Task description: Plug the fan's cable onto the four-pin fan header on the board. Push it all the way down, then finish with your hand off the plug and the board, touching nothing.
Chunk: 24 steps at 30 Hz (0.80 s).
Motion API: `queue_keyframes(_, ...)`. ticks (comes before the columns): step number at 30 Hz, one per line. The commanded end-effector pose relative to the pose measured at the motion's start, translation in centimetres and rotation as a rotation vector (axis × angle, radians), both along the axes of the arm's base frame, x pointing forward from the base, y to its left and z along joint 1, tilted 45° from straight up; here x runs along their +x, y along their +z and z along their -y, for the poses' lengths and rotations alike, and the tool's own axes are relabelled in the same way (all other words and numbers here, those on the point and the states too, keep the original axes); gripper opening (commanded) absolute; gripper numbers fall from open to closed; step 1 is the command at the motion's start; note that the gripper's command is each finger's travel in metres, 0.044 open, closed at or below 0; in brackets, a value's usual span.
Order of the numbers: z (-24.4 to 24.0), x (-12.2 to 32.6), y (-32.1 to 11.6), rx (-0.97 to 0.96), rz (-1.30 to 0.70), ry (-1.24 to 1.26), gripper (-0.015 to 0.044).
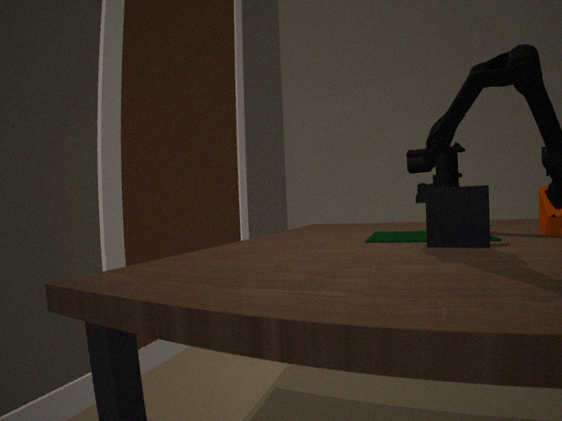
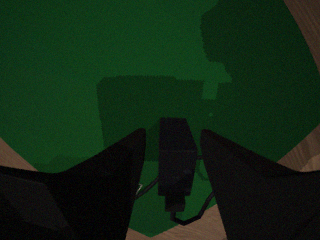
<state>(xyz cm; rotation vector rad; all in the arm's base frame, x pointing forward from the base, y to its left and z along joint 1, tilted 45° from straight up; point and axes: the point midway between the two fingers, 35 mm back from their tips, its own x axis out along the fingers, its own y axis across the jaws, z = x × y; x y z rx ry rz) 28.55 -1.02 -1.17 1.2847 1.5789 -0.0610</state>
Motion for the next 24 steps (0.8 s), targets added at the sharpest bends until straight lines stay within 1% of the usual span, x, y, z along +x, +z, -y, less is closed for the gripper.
queue_keyframes(1, 0.0, 0.0, 0.0, 0.000, 0.001, 0.000, 0.0072)
queue_keyframes(4, 0.0, 0.0, 0.0, 0.000, 0.001, 0.000, 0.0000)
queue_keyframes(7, 0.2, 0.0, 0.2, 0.000, 0.001, 0.000, 0.0000)
queue_keyframes(10, 2.7, -0.4, 2.7, 0.002, -0.004, -0.003, 0.0000)
queue_keyframes(12, 3.5, -0.6, 3.6, 0.004, -0.006, -0.003, 0.0000)
queue_keyframes(18, 3.4, -0.5, 3.5, 0.007, -0.021, -0.020, 0.0000)
queue_keyframes(24, 2.9, -0.5, 4.0, 0.032, -0.160, -0.166, 0.0000)
